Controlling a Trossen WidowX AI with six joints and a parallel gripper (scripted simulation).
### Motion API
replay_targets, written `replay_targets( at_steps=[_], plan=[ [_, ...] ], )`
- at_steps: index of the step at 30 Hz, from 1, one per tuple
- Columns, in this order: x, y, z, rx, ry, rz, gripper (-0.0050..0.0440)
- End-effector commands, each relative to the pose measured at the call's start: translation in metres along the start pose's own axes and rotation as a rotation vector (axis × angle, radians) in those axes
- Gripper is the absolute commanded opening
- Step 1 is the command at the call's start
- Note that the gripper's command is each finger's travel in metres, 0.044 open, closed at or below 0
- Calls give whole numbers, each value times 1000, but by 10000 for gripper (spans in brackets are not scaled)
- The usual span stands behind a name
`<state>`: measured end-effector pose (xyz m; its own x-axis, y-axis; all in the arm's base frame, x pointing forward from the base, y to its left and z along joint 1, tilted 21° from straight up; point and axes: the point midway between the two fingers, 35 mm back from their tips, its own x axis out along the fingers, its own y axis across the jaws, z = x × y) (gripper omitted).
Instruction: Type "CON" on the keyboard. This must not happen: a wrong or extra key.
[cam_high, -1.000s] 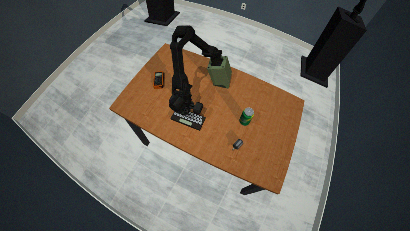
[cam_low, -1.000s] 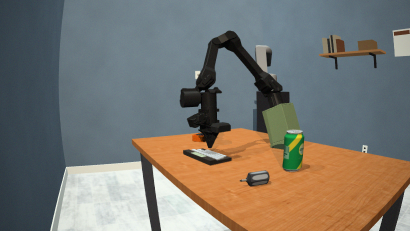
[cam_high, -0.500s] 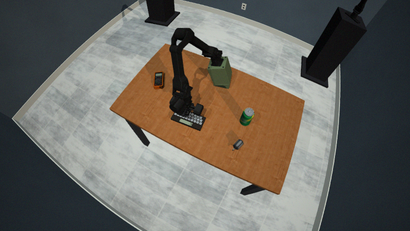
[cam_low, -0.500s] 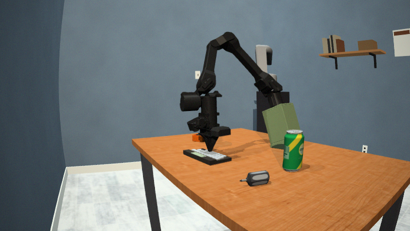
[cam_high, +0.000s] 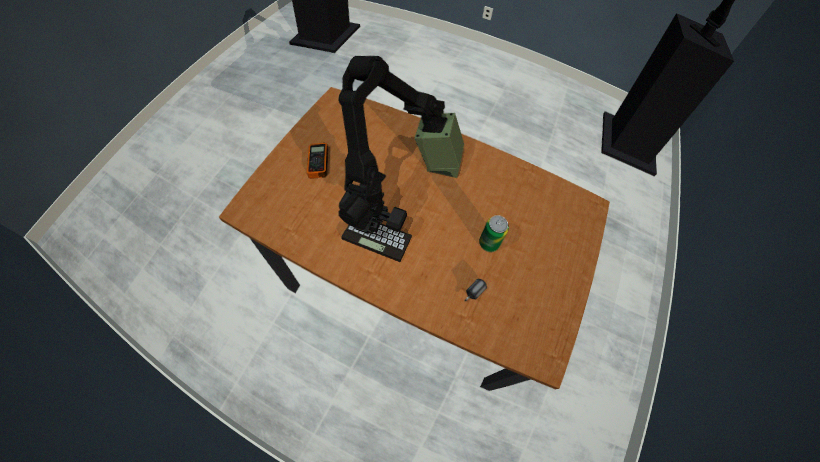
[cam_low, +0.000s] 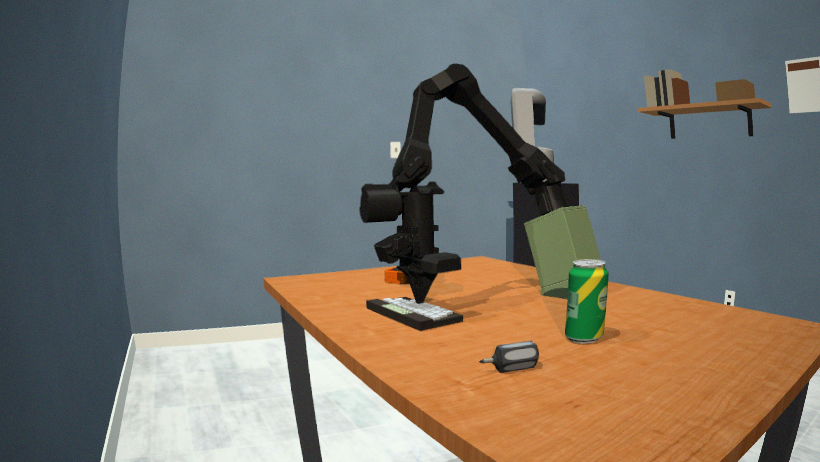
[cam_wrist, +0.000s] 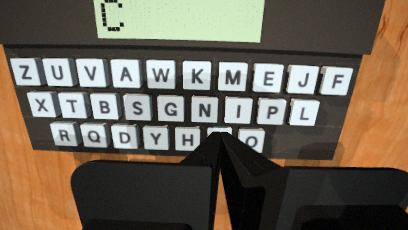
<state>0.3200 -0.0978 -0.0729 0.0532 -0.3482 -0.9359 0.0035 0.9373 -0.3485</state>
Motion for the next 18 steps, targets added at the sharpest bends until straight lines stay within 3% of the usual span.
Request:
replay_targets(
  at_steps=[1, 18],
  plan=[
    [-2, -2, 4, 4, -15, -1, -50],
    [-3, -2, 5, 5, -19, -2, -50]
  ],
)
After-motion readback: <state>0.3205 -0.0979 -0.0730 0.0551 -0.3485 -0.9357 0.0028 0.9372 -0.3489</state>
